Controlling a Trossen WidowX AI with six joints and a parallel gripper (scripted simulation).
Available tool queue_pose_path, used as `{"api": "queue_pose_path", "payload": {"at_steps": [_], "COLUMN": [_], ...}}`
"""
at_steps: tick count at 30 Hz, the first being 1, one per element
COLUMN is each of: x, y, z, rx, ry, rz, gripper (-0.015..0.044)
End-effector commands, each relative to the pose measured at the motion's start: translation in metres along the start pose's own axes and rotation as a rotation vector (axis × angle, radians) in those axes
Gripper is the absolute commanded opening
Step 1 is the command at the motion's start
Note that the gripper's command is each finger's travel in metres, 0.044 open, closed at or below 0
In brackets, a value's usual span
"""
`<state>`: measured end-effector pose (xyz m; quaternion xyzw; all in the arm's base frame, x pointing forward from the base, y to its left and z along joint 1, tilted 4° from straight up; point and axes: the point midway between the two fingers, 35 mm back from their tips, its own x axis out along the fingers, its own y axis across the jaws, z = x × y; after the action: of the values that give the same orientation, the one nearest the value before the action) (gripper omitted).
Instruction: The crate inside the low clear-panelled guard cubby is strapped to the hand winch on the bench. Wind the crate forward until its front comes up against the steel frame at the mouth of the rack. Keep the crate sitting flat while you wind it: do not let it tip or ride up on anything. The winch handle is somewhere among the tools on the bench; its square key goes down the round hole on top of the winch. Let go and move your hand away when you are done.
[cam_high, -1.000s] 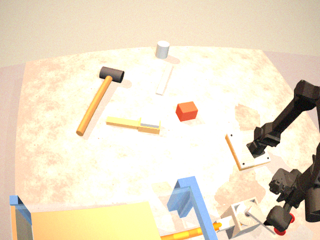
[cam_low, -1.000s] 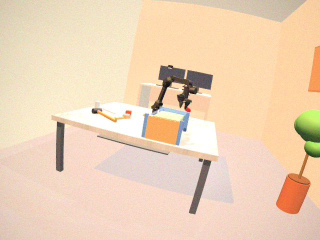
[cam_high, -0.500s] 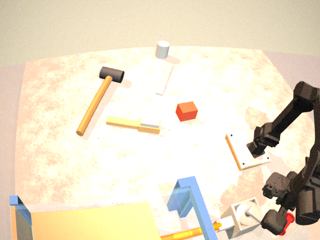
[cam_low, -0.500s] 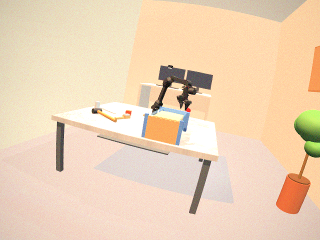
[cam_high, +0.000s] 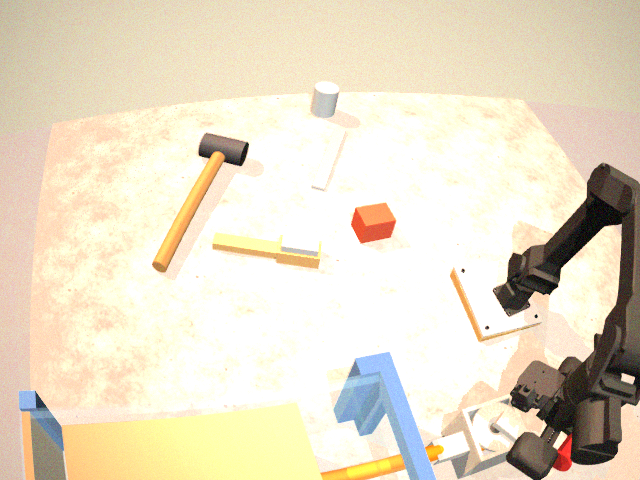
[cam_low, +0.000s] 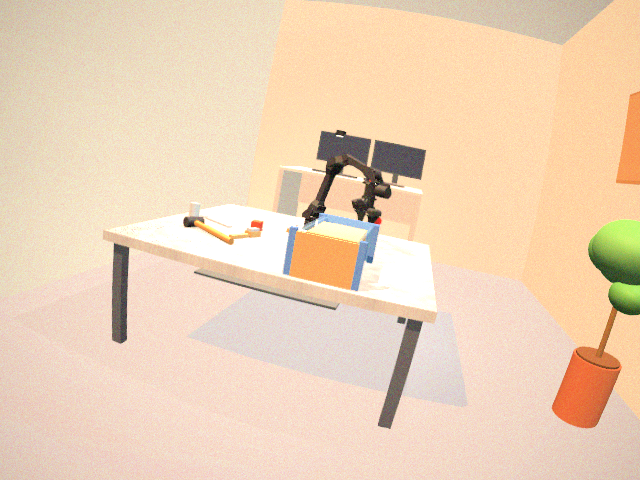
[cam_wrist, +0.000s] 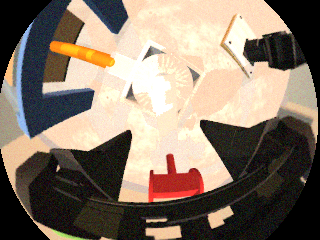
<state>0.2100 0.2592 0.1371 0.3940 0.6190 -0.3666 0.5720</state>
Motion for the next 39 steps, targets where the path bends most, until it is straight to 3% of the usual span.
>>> {"api": "queue_pose_path", "payload": {"at_steps": [1,14,25,37,39], "x": [0.005,0.020,0.015,0.015,0.015], "y": [-0.002,-0.002,0.000,0.000,0.000], "z": [0.000,0.000,0.000,0.000,0.000], "rx": [0.005,0.005,0.000,0.000,0.000], "ry": [0.002,0.002,0.001,0.001,0.001], "rz": [-0.008,-0.008,0.002,0.002,0.002], "gripper": [0.0440,0.0440,0.0151,0.0071,0.0019]}}
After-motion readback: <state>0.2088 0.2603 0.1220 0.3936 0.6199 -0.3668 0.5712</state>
